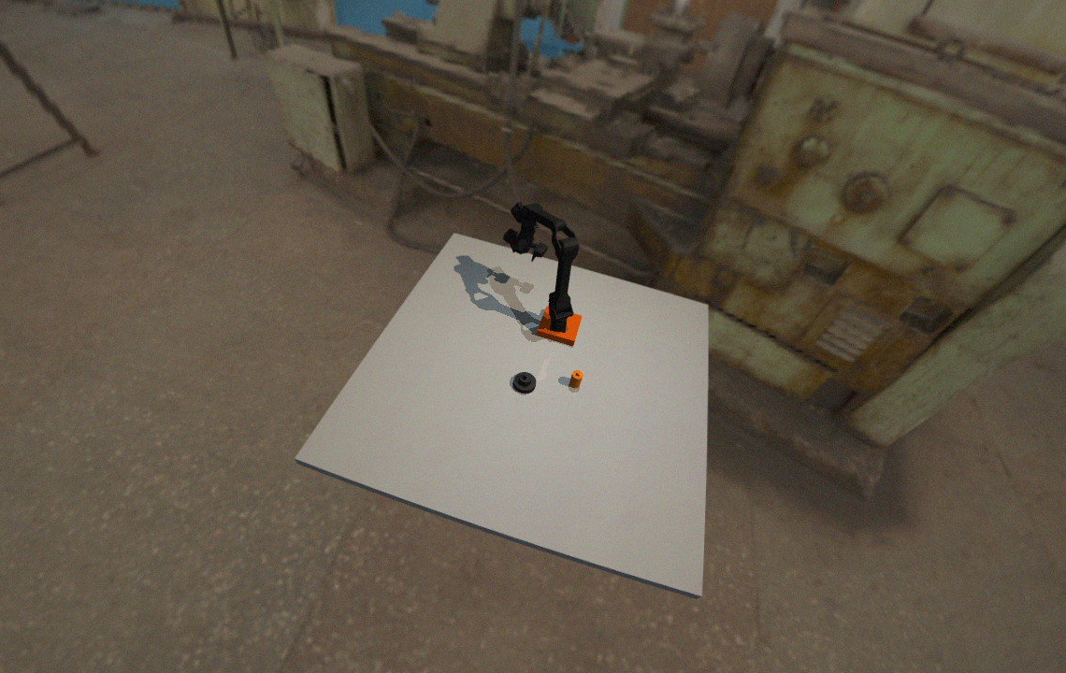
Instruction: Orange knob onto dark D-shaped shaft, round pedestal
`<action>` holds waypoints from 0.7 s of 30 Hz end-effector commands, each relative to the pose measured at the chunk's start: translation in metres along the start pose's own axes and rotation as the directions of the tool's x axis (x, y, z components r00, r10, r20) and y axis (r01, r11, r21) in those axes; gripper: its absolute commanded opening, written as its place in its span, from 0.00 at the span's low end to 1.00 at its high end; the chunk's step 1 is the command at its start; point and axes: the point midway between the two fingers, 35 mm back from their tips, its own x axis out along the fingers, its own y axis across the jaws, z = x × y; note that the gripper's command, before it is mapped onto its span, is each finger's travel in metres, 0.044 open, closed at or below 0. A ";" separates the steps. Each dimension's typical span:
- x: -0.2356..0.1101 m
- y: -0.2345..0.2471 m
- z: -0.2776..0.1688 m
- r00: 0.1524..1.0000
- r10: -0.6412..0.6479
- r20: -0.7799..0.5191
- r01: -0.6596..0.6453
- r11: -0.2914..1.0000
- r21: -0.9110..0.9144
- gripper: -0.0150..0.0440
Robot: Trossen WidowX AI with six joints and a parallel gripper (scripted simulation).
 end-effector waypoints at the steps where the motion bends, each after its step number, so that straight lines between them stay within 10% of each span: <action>1: -0.019 0.013 0.006 0.991 0.071 0.115 -0.045 0.977 -0.210 1.00; 9: -0.019 0.008 0.015 0.991 0.070 0.117 -0.044 0.977 -0.210 1.00; 21: -0.033 -0.034 0.191 0.986 0.070 0.151 -0.037 0.977 -0.208 1.00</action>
